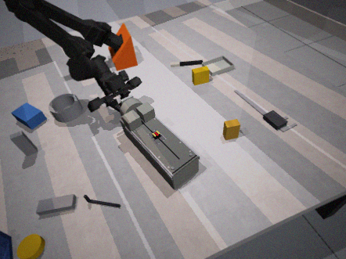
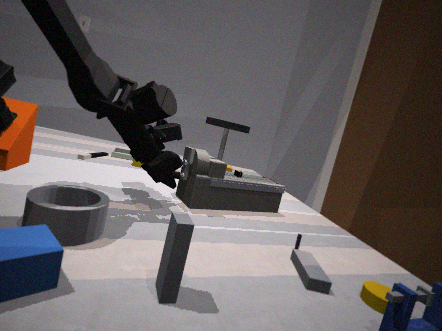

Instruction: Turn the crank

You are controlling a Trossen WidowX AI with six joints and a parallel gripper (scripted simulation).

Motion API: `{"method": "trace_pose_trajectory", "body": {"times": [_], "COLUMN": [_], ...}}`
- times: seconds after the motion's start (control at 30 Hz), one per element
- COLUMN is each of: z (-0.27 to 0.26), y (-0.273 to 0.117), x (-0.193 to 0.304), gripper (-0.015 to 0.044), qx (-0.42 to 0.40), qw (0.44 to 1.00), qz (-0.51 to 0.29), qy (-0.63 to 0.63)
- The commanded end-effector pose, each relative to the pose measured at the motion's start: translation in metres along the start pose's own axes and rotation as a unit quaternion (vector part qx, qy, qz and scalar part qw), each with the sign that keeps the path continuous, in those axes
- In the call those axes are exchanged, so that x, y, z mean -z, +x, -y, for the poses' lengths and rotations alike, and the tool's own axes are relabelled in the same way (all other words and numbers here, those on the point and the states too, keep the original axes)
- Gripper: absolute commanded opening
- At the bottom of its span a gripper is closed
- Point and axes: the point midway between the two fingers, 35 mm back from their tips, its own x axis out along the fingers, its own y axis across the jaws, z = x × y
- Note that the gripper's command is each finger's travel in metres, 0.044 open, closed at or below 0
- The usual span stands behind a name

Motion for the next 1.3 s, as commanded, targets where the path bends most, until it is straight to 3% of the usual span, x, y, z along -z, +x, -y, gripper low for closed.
{"method": "trace_pose_trajectory", "body": {"times": [0.0, 1.27], "z": [0.0057, 0.0055], "y": [-0.0003, -0.0005], "x": [-0.0004, -0.0002], "gripper": [0.0, 0.0], "qx": [0.009, 0.009], "qw": [1.0, 1.0], "qz": [-0.002, -0.002], "qy": [0.001, 0.001]}}
